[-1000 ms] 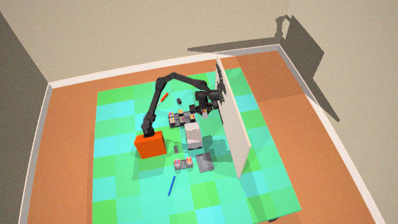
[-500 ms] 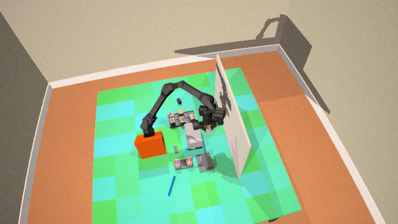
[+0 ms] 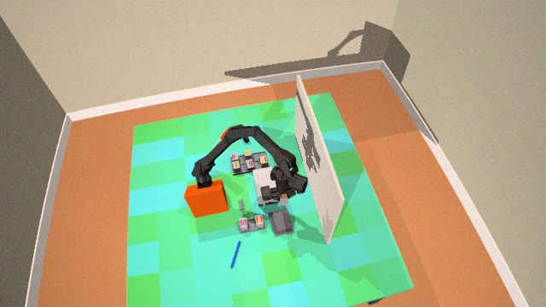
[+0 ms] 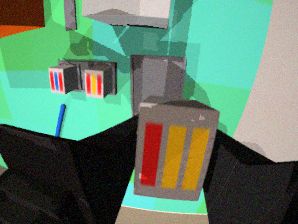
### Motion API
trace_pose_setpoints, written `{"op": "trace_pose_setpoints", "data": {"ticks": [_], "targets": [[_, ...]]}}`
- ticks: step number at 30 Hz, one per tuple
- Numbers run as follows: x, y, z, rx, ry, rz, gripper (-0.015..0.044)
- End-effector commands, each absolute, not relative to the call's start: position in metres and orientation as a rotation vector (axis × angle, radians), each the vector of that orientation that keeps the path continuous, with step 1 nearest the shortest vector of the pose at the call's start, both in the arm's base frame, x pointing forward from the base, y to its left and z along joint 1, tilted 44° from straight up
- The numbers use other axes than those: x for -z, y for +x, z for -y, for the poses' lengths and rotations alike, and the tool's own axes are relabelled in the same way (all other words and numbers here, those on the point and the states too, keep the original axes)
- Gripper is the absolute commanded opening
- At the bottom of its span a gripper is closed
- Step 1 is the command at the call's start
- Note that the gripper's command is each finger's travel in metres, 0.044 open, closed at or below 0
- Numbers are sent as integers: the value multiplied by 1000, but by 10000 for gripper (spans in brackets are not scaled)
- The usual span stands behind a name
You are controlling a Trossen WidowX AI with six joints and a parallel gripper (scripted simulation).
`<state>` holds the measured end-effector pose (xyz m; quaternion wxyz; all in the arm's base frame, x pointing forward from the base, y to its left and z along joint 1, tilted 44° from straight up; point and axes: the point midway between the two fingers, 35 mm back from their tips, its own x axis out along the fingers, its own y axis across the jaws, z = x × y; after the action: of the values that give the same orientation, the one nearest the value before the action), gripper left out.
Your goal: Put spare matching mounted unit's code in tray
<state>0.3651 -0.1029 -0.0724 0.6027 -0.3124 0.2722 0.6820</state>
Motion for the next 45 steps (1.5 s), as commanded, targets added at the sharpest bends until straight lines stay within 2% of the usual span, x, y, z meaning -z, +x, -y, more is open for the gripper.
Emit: {"op": "trace_pose_setpoints", "data": {"ticks": [1, 45], "targets": [[92, 355, 120, -1601, -728, -596, 0], [138, 353, 92, -1606, -730, -582, 0]]}}
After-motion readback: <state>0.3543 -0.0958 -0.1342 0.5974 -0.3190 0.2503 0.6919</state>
